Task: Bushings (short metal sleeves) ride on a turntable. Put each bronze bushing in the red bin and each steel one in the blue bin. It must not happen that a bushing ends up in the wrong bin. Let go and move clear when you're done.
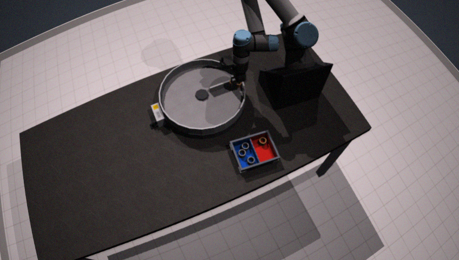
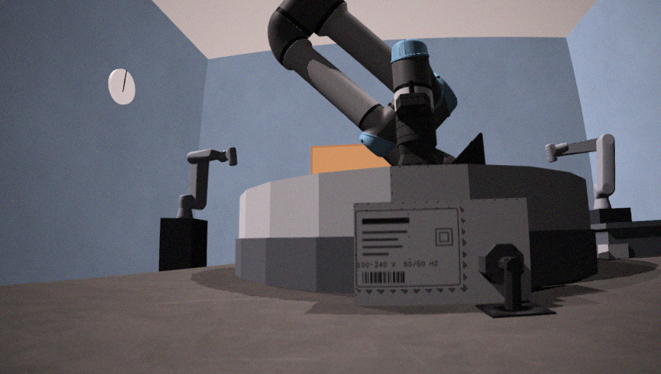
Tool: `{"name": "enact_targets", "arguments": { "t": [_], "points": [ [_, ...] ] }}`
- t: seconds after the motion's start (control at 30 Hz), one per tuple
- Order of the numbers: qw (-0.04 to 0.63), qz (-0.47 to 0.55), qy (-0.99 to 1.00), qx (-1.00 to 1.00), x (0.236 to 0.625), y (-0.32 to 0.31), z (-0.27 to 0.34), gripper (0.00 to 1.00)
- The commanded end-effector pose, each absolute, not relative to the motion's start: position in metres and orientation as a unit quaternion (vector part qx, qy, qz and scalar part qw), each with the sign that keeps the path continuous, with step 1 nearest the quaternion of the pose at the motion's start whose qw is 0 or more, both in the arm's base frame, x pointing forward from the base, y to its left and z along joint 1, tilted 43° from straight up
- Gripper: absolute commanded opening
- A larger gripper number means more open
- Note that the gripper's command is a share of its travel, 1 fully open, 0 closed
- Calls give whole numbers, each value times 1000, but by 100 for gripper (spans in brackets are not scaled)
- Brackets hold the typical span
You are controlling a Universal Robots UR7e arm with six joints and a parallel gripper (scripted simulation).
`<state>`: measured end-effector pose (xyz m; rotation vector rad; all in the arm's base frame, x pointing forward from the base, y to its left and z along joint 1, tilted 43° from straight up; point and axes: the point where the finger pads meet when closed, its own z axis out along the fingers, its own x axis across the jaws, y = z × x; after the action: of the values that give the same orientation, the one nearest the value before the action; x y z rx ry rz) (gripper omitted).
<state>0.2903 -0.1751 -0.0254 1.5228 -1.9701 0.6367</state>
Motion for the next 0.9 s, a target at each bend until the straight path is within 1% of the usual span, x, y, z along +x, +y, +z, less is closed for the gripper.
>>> {"name": "enact_targets", "arguments": {
  "t": [0.0,0.57,0.73,0.87],
  "points": [
    [282,238,-735,569,291,-174,-24,0],
    [282,238,-735,568,291,-171,-21,0],
    [282,238,-735,569,296,-152,0,0],
    [282,238,-735,568,296,-148,5,0]
  ]
}}
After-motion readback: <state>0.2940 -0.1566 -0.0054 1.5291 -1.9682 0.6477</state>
